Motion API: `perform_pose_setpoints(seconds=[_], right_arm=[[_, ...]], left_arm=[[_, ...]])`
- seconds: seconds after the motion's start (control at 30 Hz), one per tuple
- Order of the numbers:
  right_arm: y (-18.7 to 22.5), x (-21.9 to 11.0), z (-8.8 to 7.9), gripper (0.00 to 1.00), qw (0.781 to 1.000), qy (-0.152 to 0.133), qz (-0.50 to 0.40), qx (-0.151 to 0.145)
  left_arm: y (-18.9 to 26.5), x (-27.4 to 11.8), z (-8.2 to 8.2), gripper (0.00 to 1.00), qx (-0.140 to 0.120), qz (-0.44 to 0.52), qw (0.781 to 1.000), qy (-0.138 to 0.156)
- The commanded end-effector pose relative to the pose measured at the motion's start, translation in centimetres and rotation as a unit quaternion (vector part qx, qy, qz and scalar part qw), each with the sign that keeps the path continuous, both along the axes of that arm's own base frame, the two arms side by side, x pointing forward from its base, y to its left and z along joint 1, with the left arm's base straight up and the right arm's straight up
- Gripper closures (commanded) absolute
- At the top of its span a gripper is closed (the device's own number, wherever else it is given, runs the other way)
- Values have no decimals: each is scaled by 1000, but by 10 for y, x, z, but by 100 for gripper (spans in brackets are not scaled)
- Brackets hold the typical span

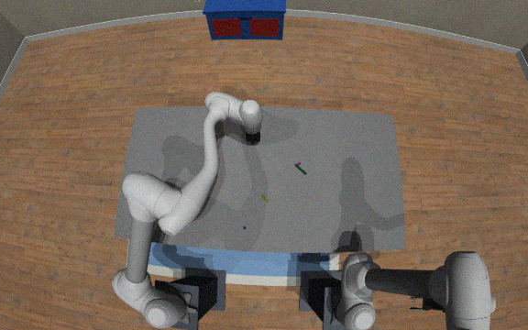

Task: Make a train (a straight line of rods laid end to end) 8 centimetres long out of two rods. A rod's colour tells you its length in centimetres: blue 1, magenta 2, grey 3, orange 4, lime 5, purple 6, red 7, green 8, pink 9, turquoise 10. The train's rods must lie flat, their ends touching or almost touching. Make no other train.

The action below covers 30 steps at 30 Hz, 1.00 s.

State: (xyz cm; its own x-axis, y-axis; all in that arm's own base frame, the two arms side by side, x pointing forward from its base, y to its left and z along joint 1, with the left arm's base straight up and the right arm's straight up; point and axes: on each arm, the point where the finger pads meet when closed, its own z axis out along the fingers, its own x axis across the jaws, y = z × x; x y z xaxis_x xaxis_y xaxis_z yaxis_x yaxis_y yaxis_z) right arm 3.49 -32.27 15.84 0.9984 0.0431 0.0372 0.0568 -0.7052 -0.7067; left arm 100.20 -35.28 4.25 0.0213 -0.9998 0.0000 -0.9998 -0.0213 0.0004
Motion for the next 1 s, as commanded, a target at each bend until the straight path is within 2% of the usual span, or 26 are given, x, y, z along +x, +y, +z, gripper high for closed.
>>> perform_pose_setpoints(seconds=[0.0, 0.97], right_arm=[[0, 0, 0, 0, 1000, 0, 0, 0], [0, 0, 0, 0, 1000, 0, 0, 0]], left_arm=[[0, 0, -1, 13, 0, 0, 1000, -1], [0, 0, -6, 13, 0, 0, 1000, -1]])
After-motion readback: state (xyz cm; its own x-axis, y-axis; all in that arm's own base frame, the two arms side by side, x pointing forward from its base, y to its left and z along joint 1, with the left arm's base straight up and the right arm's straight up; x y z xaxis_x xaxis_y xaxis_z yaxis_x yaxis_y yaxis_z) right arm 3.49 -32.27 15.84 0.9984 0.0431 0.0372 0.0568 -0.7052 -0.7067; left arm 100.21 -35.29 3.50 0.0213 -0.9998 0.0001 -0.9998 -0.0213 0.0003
